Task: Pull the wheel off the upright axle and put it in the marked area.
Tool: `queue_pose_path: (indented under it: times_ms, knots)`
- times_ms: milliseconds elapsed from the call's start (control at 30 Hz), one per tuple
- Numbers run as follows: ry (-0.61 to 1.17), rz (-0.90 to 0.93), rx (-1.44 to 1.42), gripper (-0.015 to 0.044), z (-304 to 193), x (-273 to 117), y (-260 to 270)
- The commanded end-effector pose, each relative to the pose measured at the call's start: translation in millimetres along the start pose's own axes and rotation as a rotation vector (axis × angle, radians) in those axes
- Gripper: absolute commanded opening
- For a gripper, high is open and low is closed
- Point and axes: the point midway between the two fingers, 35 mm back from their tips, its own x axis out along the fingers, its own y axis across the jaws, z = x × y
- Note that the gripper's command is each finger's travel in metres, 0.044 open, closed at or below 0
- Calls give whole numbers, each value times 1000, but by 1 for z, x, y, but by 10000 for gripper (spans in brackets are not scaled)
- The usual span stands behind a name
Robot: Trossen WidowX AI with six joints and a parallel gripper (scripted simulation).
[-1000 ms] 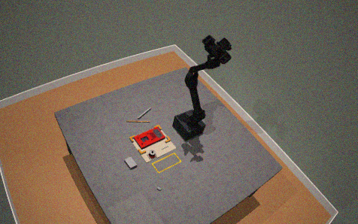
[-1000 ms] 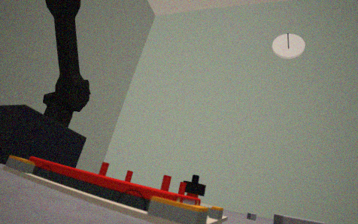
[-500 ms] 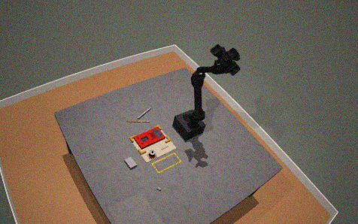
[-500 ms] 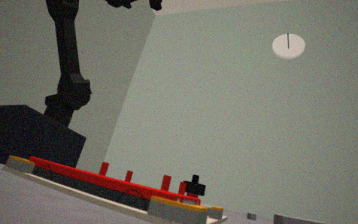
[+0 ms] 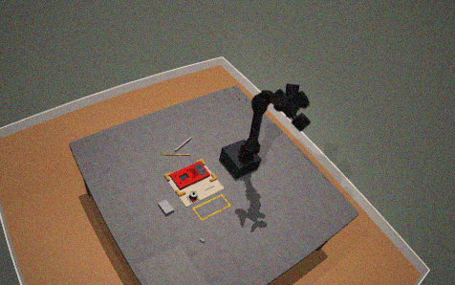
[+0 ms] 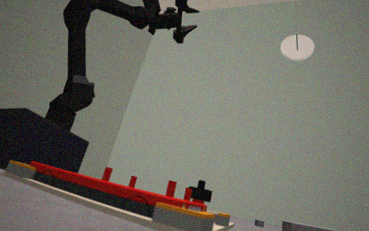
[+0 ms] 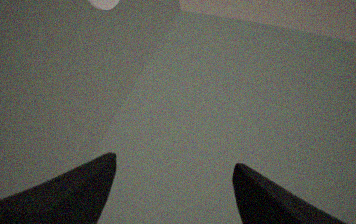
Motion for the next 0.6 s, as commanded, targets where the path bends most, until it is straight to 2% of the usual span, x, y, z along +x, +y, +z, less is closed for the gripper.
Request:
queue_pose_path:
  times_ms: [0,233,567]
  knots:
    - [95,39,35,300,-40,18,22]
    - [286,61,124,300,-117,38,42]
    - [589,12,205,300,-232,36,46]
